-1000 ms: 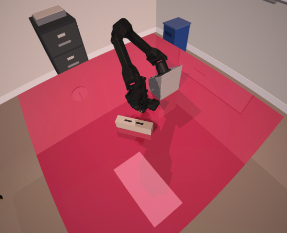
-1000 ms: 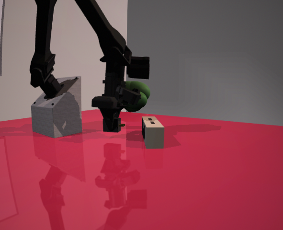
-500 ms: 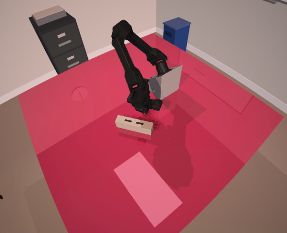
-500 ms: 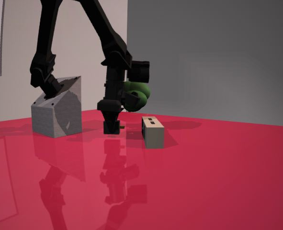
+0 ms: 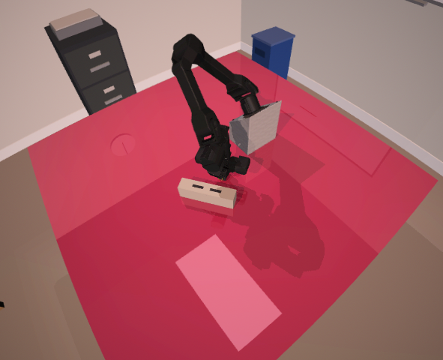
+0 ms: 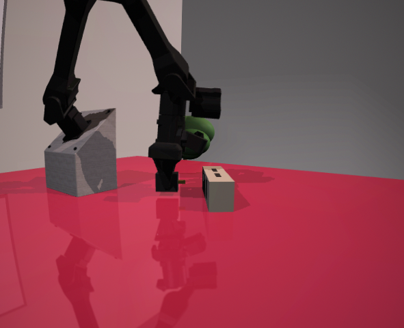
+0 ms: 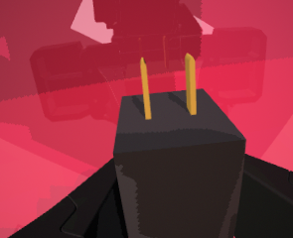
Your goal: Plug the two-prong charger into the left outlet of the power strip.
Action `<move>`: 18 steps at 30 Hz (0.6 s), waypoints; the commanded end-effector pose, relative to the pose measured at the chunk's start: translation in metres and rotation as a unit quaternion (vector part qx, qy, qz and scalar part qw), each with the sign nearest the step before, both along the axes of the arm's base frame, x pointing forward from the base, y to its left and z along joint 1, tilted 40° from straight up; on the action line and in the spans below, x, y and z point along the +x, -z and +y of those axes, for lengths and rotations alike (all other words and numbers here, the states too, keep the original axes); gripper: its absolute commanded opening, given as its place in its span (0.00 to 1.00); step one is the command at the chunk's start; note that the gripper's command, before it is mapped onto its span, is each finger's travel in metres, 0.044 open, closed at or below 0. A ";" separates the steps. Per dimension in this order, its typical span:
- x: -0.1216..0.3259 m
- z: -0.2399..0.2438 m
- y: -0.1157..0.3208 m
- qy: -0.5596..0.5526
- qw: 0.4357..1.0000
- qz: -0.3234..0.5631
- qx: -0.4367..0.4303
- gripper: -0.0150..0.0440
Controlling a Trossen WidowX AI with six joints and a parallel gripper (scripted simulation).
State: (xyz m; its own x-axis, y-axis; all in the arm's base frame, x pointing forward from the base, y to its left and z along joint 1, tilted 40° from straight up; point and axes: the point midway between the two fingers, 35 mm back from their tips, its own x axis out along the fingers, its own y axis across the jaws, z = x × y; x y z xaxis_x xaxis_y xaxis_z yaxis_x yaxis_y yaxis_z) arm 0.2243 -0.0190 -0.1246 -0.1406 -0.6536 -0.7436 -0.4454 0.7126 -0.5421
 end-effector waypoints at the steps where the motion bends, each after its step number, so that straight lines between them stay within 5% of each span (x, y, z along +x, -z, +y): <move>1: 0.005 0.002 0.002 -0.004 1.000 0.003 0.000 0.25; 18: 0.019 0.009 0.011 -0.015 1.000 0.012 0.002 0.25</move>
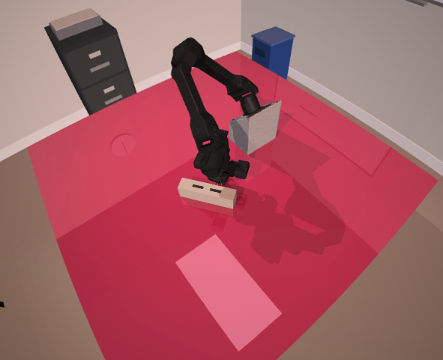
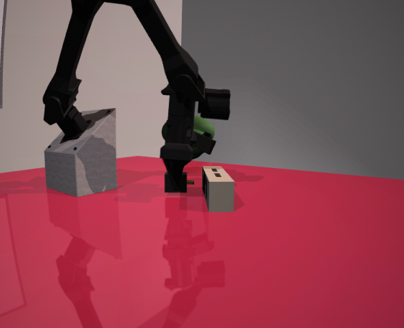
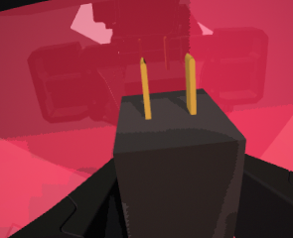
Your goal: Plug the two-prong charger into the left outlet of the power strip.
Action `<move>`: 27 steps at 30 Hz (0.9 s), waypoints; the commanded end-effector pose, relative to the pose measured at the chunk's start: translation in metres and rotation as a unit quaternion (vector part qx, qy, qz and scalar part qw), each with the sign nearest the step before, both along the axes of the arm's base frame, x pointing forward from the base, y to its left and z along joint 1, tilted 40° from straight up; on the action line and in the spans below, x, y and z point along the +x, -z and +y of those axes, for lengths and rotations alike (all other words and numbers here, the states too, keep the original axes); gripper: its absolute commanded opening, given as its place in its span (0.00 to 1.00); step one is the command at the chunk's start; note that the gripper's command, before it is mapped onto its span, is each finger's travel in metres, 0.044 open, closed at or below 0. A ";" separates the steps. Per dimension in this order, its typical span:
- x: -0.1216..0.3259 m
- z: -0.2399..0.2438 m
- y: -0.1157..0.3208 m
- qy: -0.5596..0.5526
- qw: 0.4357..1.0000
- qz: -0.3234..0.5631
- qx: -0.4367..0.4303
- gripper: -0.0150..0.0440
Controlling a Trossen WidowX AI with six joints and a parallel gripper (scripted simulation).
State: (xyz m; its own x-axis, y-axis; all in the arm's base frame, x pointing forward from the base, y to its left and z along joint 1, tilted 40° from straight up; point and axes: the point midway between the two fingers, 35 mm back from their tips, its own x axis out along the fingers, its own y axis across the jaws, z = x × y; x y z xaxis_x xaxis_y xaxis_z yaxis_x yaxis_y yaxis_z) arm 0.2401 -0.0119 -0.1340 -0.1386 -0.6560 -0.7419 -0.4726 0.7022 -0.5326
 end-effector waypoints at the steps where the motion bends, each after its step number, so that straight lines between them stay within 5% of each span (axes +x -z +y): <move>1: 0.004 0.002 0.003 -0.004 1.000 0.003 0.001 0.25; 27: 0.012 0.005 0.006 -0.008 1.000 0.006 0.001 0.25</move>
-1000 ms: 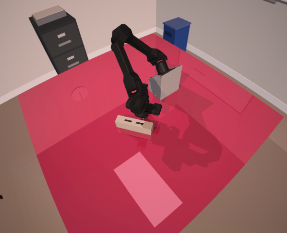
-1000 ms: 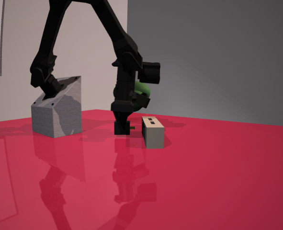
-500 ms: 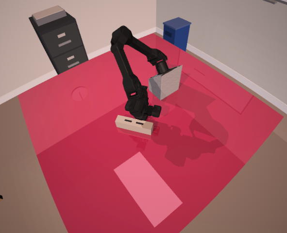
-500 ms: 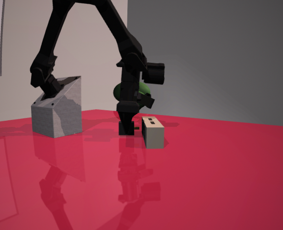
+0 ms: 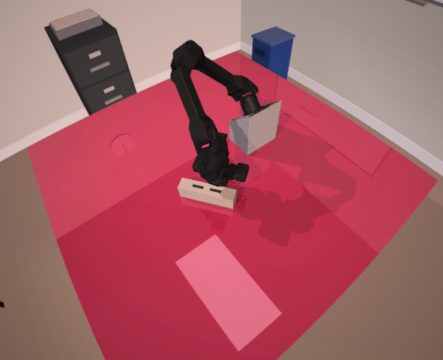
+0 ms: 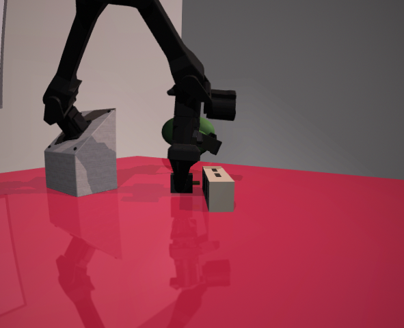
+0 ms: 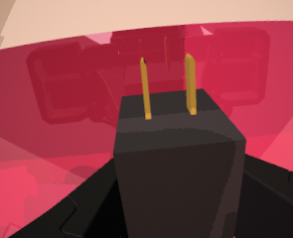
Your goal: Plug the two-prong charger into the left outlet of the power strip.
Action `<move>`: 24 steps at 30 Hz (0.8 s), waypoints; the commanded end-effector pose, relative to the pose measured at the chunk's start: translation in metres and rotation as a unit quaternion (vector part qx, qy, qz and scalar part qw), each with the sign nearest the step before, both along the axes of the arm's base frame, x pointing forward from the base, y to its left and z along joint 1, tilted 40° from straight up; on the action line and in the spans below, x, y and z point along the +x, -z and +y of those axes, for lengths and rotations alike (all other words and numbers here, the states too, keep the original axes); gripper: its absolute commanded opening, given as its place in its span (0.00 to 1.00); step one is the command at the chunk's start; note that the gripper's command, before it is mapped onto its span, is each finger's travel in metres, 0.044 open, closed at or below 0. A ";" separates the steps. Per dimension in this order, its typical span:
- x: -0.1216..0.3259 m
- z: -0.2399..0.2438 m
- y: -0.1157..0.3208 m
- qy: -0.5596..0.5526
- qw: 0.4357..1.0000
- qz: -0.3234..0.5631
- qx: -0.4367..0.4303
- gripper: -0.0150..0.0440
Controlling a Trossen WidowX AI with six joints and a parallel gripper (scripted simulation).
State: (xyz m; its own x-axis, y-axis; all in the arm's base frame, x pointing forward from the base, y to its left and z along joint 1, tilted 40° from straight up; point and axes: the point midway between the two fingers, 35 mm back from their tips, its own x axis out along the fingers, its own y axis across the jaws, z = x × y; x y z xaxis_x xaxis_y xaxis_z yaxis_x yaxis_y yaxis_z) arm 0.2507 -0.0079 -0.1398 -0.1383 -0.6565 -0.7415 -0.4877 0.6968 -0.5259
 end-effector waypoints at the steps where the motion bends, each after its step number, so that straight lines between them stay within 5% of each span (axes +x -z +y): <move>1: 0.002 0.001 0.000 -0.001 1.000 0.001 0.001 0.25; 24: 0.006 0.002 0.001 -0.001 1.000 0.000 0.001 0.25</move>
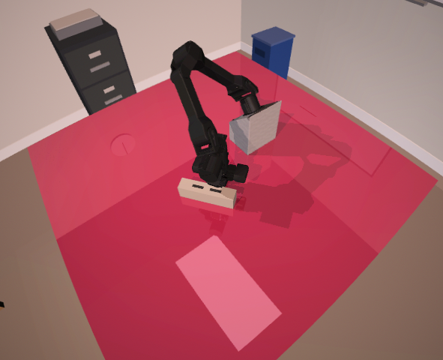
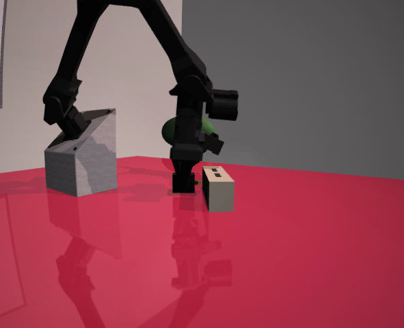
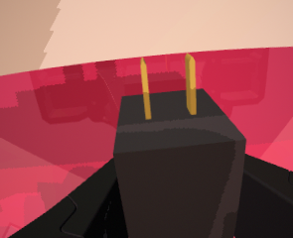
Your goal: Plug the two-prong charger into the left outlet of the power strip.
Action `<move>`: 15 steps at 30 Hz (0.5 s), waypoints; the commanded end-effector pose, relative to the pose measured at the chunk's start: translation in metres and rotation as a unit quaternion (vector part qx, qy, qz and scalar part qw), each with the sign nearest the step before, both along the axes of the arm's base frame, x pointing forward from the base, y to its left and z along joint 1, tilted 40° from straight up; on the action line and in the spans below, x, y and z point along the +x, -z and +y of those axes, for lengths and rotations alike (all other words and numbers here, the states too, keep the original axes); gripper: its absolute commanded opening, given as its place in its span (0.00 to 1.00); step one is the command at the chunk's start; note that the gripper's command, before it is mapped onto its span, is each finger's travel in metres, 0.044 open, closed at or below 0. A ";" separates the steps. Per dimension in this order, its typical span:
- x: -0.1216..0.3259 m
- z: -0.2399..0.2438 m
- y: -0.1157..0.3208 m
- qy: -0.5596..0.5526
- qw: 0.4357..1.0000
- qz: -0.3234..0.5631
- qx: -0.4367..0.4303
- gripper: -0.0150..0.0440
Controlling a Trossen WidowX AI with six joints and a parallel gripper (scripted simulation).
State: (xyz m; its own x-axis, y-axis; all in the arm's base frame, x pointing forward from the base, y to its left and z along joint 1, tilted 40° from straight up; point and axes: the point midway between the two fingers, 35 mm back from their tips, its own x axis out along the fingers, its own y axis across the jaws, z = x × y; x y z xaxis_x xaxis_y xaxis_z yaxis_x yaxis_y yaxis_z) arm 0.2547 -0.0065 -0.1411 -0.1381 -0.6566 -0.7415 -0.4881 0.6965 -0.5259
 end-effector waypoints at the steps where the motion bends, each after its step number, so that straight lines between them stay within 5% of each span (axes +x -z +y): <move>1: 0.002 0.001 0.000 -0.001 1.000 0.000 0.001 0.25; 15: 0.003 0.002 0.001 -0.001 1.000 0.000 0.001 0.25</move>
